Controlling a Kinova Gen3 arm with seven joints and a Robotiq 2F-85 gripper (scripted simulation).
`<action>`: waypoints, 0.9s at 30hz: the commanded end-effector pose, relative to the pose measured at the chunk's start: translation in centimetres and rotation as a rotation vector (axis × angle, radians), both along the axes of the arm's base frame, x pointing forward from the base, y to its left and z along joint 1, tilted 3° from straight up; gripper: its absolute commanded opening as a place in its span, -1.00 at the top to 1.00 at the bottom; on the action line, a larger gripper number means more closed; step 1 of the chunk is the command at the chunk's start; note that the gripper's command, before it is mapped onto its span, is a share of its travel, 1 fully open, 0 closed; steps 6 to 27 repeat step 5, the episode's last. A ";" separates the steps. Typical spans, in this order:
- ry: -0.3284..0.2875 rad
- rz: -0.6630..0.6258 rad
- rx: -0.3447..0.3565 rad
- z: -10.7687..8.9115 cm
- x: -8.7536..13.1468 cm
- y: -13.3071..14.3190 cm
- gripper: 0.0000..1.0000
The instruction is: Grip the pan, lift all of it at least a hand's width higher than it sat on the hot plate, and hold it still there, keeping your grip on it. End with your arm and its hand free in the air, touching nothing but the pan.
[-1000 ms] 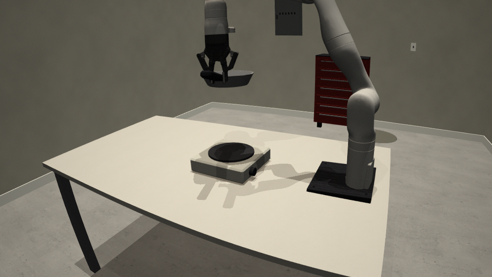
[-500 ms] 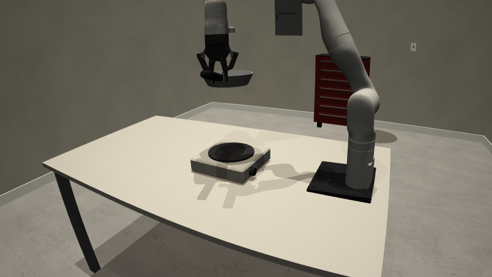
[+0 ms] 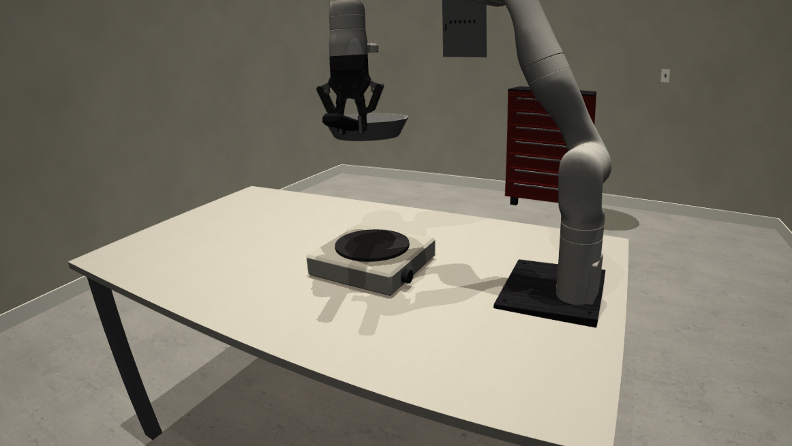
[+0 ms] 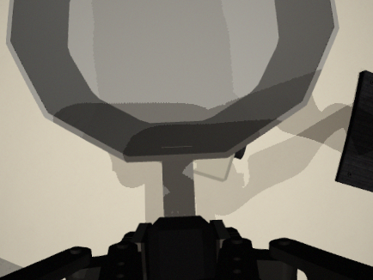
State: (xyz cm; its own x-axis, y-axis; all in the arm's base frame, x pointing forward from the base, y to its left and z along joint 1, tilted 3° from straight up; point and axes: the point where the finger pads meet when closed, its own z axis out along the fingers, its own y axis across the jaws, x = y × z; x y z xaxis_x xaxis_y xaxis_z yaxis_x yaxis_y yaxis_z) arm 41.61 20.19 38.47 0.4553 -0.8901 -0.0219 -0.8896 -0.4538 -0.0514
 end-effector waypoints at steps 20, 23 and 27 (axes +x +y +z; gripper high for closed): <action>-0.002 0.000 0.001 0.1 0.0 0.0 1.00; -0.002 0.000 0.001 0.1 0.0 0.0 1.00; -0.002 0.000 0.001 0.1 0.0 0.0 1.00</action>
